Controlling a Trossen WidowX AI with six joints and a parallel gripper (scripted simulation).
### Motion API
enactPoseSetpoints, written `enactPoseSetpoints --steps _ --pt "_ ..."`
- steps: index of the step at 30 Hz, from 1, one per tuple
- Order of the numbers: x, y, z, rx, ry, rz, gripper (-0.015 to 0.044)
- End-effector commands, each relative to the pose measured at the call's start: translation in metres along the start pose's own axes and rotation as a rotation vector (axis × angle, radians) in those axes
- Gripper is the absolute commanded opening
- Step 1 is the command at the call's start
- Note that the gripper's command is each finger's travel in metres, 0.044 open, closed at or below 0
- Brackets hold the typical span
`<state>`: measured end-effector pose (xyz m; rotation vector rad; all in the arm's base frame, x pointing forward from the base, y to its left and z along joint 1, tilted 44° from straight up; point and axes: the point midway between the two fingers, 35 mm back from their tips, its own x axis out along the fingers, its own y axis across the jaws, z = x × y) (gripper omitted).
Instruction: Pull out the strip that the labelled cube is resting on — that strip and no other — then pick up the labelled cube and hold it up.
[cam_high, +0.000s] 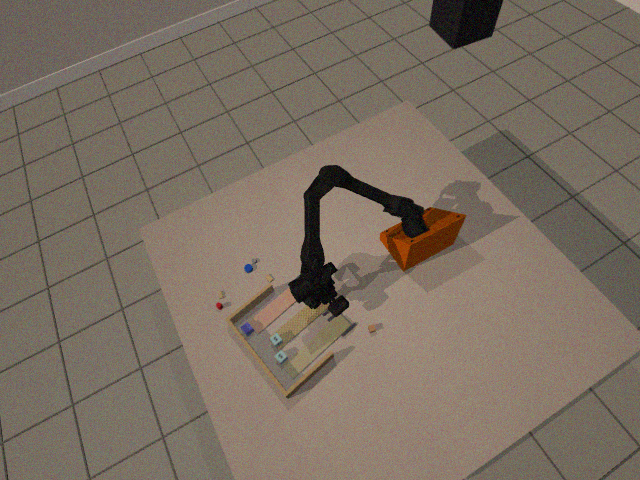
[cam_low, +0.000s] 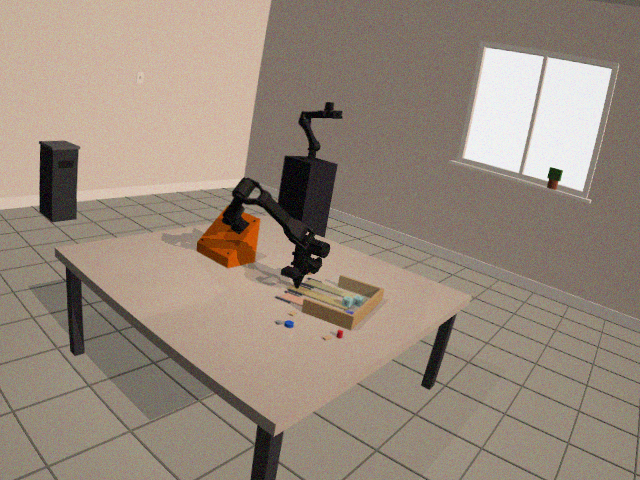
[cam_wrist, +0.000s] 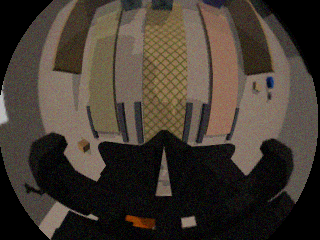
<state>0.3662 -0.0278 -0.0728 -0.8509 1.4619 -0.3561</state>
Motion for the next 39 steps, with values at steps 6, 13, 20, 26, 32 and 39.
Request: enactPoseSetpoints --steps 6,13,20,26,32,39 --pt "0.004 -0.001 -0.022 -0.010 0.019 -0.001 0.0000" --pt "0.005 -0.001 -0.032 -0.010 0.020 -0.001 0.0000" --pt "0.005 -0.001 -0.042 -0.011 0.020 -0.001 0.0000" --pt "0.005 -0.001 -0.052 -0.011 0.021 -0.001 0.0000" --pt "0.005 -0.001 -0.060 -0.012 0.021 -0.001 0.0000" --pt "0.004 -0.001 -0.070 -0.012 0.022 -0.001 0.0000"
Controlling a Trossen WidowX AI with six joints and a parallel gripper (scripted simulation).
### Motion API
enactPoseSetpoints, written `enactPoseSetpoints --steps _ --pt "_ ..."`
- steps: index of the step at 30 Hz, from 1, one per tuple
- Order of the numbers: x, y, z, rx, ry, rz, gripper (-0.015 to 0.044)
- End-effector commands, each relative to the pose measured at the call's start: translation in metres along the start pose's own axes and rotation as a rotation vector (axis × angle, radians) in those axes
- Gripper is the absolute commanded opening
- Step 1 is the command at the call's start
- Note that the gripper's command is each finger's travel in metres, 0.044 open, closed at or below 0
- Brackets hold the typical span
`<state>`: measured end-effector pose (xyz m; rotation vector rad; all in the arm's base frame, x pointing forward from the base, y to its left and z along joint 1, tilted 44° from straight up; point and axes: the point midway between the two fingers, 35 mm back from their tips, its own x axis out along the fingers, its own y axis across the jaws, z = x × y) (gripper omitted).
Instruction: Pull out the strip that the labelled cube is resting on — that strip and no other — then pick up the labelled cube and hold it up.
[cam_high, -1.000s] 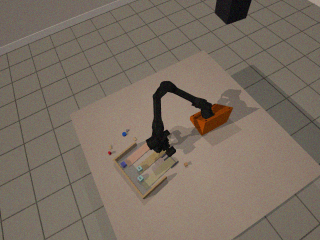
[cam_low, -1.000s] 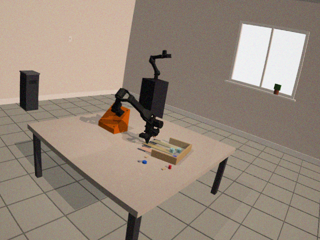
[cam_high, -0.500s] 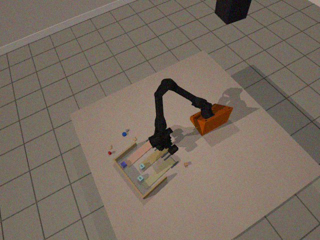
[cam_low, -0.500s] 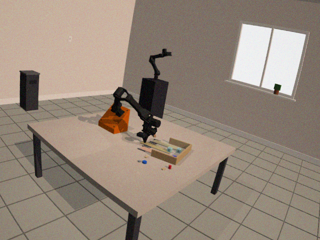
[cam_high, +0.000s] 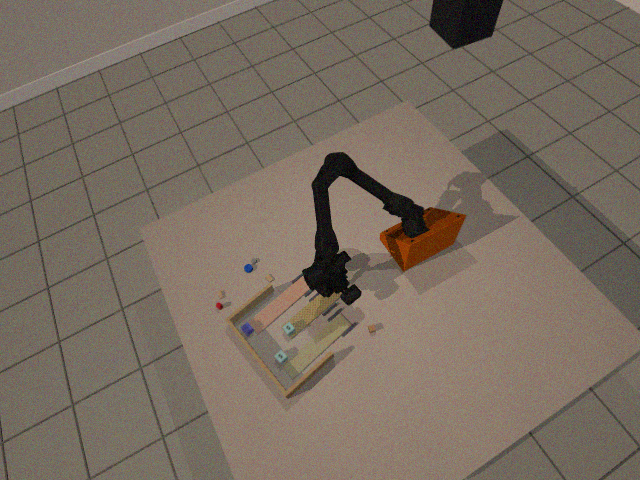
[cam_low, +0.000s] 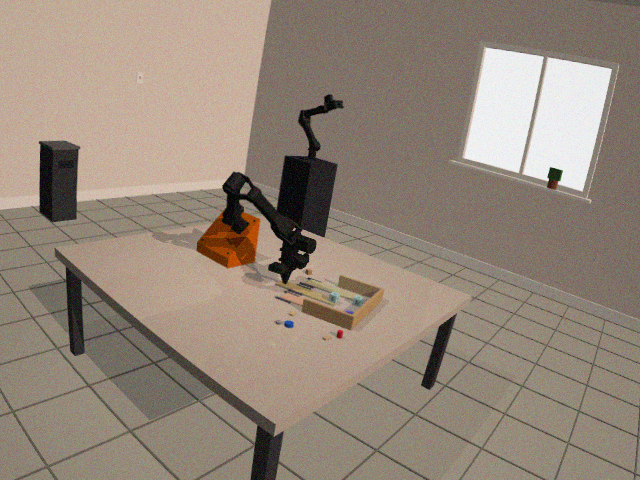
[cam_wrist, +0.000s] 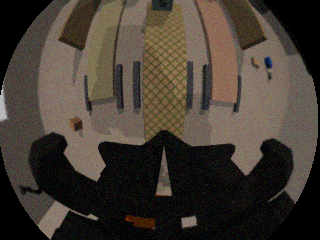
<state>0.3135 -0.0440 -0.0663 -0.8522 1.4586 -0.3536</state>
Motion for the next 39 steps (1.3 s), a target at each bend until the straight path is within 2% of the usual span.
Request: enactPoseSetpoints --steps 1,39 --pt "0.004 0.000 -0.016 -0.011 0.026 -0.001 0.0000" --pt "0.004 -0.001 -0.066 -0.014 0.028 -0.001 0.0000"
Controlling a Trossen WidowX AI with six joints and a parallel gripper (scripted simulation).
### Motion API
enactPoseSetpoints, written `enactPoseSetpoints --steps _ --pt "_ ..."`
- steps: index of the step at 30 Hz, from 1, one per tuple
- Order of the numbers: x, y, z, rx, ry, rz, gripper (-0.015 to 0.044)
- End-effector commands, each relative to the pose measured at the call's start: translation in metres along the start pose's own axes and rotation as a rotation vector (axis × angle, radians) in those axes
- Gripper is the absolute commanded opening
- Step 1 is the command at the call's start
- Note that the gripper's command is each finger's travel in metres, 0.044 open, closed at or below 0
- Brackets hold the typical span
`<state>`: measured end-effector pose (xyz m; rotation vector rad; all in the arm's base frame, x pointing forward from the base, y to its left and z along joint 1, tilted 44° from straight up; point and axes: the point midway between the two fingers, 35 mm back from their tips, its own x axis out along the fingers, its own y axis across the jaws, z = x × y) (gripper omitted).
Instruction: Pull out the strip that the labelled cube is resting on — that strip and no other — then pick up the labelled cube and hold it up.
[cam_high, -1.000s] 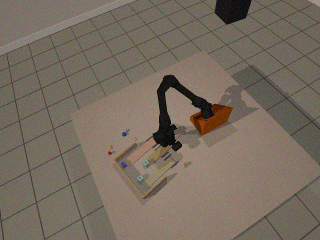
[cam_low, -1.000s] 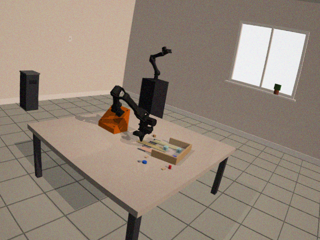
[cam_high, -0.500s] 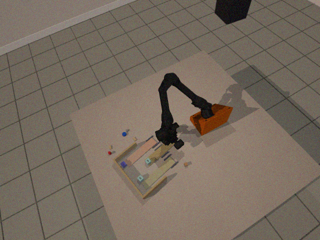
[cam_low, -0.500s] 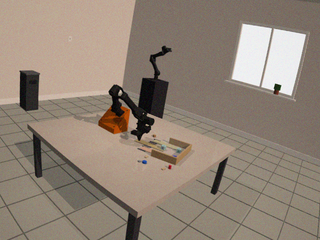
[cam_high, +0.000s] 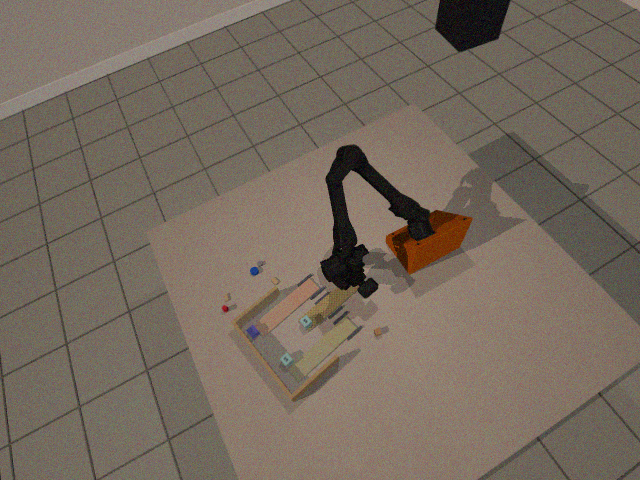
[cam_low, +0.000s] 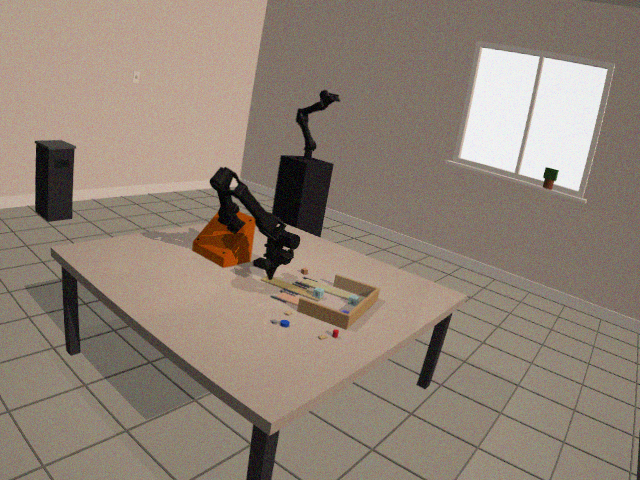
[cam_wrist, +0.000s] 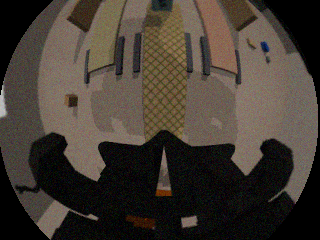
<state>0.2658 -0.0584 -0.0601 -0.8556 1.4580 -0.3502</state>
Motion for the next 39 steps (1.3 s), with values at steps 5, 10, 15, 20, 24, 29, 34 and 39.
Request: enactPoseSetpoints --steps 5,10,15,20,24,29,34,39 --pt "0.004 0.000 -0.022 -0.010 0.031 -0.001 0.0000" --pt "0.004 0.000 -0.028 -0.011 0.031 -0.001 0.0000" --pt "0.004 0.000 -0.034 -0.011 0.031 -0.001 0.0000" --pt "0.004 0.000 -0.040 -0.011 0.032 -0.001 0.0000" --pt "0.004 0.000 -0.044 -0.011 0.032 -0.001 0.0000" --pt "0.004 -0.001 -0.049 -0.012 0.032 -0.001 0.0000" --pt "0.003 -0.001 -0.054 -0.012 0.032 -0.001 0.0000" --pt "0.003 -0.001 -0.057 -0.012 0.032 -0.001 0.0000"
